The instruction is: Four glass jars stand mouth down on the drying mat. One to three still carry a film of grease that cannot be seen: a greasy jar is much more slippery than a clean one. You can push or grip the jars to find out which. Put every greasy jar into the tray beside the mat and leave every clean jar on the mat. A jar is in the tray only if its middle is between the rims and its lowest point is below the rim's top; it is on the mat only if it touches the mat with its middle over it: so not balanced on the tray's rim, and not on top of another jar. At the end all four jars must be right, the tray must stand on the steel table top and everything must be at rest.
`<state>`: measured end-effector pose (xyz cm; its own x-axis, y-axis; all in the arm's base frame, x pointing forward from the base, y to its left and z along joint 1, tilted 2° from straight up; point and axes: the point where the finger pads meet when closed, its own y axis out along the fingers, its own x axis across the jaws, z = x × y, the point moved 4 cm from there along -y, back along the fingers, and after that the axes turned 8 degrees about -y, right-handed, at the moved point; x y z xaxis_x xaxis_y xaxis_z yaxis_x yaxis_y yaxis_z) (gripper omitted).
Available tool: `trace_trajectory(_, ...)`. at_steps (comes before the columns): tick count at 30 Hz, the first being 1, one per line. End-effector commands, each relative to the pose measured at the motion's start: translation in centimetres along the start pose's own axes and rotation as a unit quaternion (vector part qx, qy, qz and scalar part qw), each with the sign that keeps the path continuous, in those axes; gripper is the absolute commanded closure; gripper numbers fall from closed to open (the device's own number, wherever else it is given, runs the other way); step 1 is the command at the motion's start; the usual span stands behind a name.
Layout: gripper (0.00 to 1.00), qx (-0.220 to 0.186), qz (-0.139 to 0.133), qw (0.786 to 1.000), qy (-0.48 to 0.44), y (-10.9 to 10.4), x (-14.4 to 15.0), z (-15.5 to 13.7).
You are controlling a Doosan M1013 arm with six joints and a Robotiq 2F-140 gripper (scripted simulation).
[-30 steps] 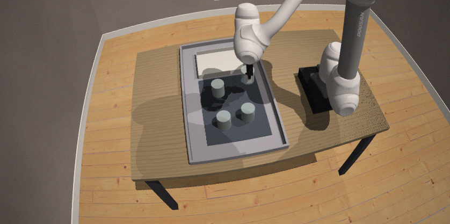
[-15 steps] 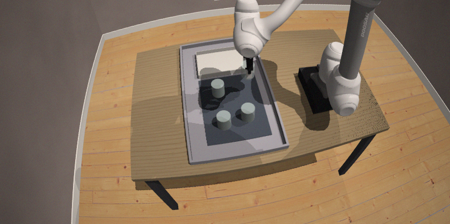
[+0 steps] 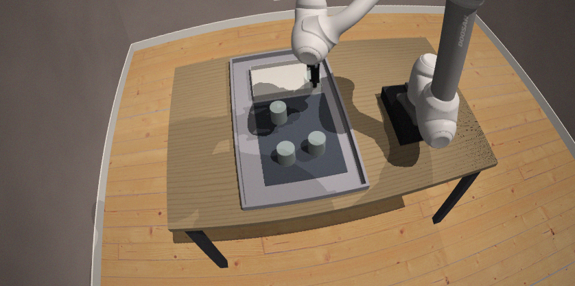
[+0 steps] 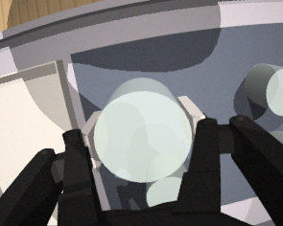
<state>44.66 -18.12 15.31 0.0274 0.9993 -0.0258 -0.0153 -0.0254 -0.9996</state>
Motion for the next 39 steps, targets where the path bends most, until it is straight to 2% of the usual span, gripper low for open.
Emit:
trace_trajectory(1, 1.0, 0.001, -0.002, 1.0, -0.003, 0.0, -1.3, -0.4)
trace_trajectory(39, 1.0, 0.001, -0.002, 1.0, -0.003, 0.0, -12.3, -2.9)
